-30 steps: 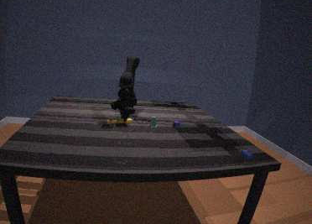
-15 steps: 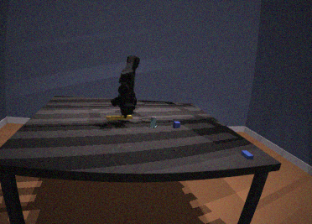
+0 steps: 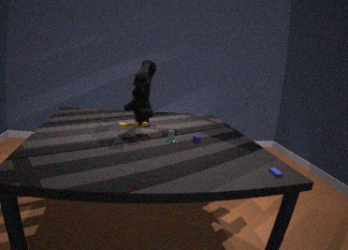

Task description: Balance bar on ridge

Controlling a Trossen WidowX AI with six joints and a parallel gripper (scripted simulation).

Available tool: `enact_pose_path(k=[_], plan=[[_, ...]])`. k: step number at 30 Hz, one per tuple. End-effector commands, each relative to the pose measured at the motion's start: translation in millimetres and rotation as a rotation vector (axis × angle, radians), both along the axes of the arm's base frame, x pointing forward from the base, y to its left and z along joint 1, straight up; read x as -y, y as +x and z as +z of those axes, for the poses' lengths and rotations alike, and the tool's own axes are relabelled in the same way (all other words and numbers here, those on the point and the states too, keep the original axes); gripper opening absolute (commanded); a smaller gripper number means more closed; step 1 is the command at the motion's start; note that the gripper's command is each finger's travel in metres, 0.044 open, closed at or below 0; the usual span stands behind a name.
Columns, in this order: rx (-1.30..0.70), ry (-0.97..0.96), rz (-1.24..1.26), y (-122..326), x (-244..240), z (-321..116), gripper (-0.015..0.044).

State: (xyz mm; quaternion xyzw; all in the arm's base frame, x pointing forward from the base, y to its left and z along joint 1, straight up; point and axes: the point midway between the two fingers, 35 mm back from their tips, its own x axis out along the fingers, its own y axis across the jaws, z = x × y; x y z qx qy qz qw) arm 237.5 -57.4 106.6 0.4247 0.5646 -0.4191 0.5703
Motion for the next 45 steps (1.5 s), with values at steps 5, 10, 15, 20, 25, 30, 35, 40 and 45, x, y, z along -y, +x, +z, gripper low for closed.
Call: enact_pose_path(k=[5,10,15,20,25,30,35,40,45], plan=[[0.009,-0.006,0.004,-0.9,0.4,22.7,0.0000],[0.008,-0.006,0.005,-3.1,0.0,35.5,0.0000],[0.008,-0.006,0.005,-5.5,-0.6,46.5,0.0000],[0.008,-0.006,0.056,1.4,-9.3,47.5,0.0000],[0.009,-0.006,0.126,10.7,-22.3,48.8,0.0000],[0.010,-0.006,0.198,19.2,-36.6,49.8,0.0000],[0.010,-0.006,0.270,26.6,-51.8,50.6,0.0000],[0.011,-0.006,0.342,32.9,-67.8,51.2,0.0000],[0.012,-0.006,0.417,38.0,-85.0,51.7,0.0000]])
